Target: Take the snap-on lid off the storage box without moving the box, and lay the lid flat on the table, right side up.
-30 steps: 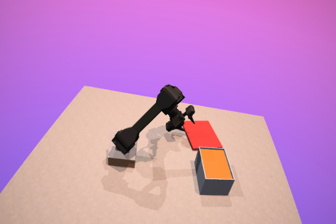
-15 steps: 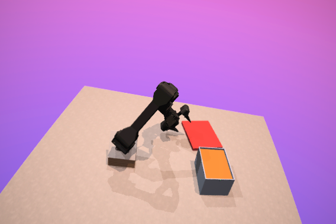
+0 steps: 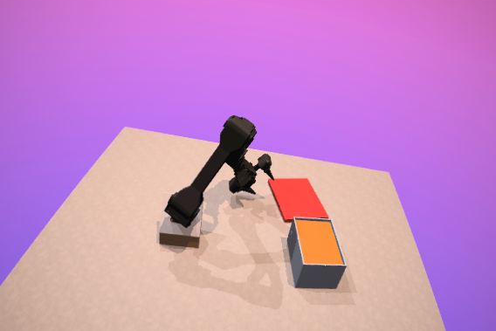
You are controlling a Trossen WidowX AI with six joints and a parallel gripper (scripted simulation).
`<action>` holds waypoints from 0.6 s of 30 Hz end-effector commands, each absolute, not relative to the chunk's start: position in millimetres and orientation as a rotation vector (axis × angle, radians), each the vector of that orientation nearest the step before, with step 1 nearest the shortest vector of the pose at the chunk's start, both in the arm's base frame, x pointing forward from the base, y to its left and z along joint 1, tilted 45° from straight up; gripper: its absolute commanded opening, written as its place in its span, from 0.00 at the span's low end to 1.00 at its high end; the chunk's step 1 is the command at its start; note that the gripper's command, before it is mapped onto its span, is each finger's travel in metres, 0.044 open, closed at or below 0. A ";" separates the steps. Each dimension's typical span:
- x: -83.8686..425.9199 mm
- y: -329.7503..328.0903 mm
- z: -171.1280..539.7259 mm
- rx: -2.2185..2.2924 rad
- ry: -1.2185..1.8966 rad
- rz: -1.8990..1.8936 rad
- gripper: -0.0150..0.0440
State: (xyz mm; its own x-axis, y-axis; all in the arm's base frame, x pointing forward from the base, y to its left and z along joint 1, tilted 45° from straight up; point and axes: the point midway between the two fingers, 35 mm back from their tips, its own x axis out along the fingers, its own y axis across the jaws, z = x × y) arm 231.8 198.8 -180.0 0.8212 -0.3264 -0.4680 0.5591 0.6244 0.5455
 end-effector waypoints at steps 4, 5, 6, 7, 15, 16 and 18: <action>228.4 202.7 -175.7 0.741 0.335 -0.519 1.00; 227.7 204.1 -174.2 0.741 0.335 -0.519 1.00; 226.8 205.4 -172.8 0.741 0.335 -0.519 1.00; 225.9 206.6 -171.5 0.741 0.335 -0.519 1.00; 218.6 216.3 -160.8 0.741 0.336 -0.519 1.00; 217.7 217.6 -159.5 0.741 0.336 -0.519 1.00; 215.9 220.0 -156.8 0.741 0.336 -0.519 1.00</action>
